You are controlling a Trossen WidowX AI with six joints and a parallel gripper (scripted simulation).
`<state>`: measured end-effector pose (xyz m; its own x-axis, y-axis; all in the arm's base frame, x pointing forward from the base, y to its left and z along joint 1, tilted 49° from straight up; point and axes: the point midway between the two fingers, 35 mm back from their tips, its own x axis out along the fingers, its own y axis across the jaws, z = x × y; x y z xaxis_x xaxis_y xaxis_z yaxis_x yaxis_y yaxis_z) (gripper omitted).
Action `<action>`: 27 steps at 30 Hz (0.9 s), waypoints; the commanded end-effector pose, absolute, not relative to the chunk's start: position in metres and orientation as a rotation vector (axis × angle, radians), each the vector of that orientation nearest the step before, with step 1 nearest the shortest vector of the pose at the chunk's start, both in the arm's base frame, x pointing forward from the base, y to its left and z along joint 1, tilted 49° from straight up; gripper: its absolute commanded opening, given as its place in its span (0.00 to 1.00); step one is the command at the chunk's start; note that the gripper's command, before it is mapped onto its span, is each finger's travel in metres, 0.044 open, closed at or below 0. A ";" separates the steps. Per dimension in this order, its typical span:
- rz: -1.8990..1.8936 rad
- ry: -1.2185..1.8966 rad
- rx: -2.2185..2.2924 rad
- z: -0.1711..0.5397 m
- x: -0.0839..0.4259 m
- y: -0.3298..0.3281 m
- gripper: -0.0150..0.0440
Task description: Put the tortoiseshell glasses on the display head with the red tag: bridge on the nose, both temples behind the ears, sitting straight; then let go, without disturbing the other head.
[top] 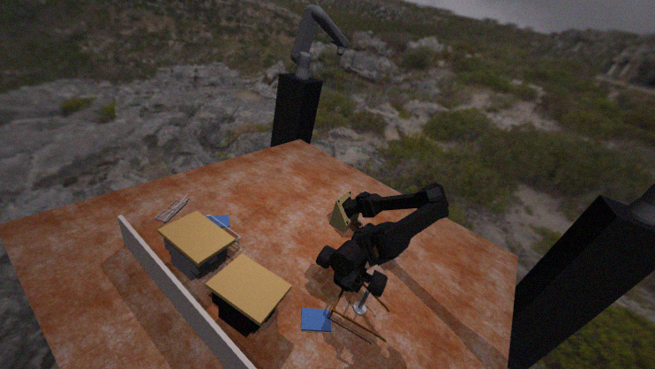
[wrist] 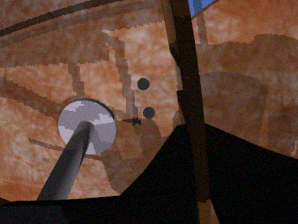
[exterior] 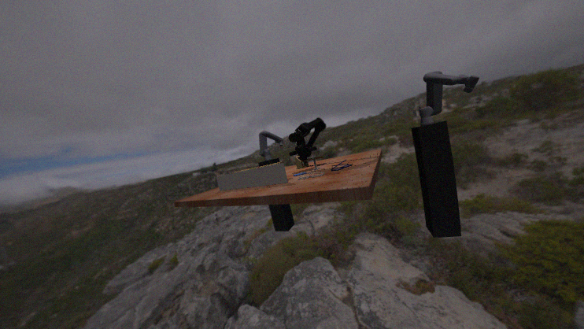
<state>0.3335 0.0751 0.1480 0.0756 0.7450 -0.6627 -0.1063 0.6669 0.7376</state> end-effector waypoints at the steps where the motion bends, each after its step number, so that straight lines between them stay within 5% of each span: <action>1: 0.696 1.352 0.594 0.147 0.338 0.072 0.25; 27: 0.696 1.351 0.593 0.146 0.352 0.069 0.25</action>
